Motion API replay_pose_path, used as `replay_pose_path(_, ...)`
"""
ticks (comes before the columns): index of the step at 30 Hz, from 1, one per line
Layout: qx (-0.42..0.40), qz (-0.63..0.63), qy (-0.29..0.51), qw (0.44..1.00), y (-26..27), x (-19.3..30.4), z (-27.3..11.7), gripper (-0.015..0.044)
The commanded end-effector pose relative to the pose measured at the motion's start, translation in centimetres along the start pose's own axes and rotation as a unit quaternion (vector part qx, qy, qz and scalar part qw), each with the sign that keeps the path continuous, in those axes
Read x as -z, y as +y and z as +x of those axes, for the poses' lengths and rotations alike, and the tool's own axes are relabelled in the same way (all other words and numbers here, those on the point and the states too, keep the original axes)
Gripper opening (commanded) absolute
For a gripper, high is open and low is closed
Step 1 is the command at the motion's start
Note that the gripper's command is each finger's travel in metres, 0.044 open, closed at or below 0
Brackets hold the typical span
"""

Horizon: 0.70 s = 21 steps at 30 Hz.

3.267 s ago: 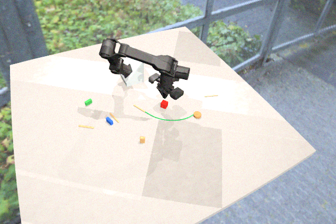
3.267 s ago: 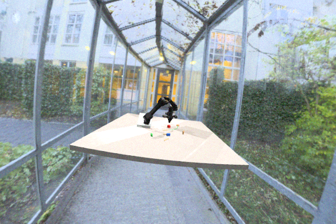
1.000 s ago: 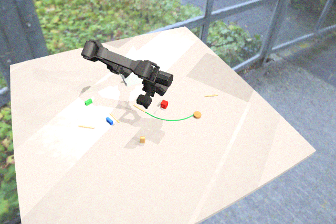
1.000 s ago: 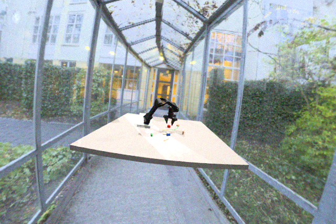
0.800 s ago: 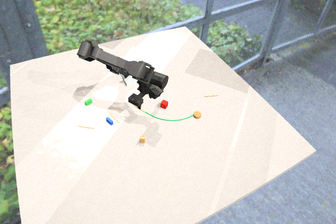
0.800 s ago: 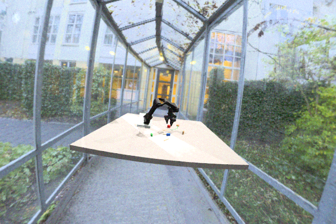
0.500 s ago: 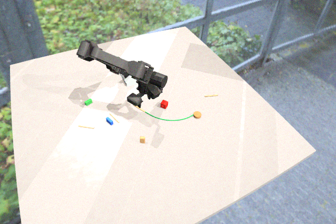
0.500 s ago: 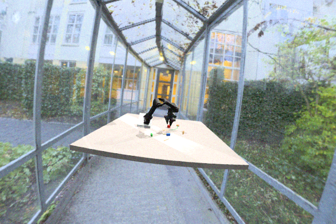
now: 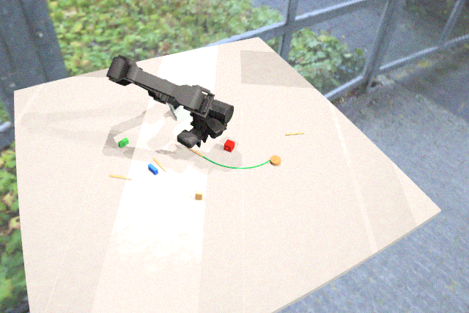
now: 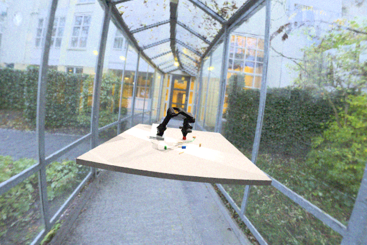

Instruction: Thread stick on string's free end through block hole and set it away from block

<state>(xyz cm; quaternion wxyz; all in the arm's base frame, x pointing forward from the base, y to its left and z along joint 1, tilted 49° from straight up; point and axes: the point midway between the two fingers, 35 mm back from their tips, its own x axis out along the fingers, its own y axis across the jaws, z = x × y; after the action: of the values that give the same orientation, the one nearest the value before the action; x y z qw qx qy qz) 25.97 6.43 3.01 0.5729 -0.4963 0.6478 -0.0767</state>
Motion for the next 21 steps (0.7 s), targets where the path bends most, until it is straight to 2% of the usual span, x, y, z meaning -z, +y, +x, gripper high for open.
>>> replay_pose_path(1, 0.002, 0.001, 0.000, 1.000, -0.1, 0.0, 0.0, 0.0121)
replay_pose_path(21, 0.001, 0.001, 0.000, 1.000, -0.1, -0.1, 2.9, 0.0121)
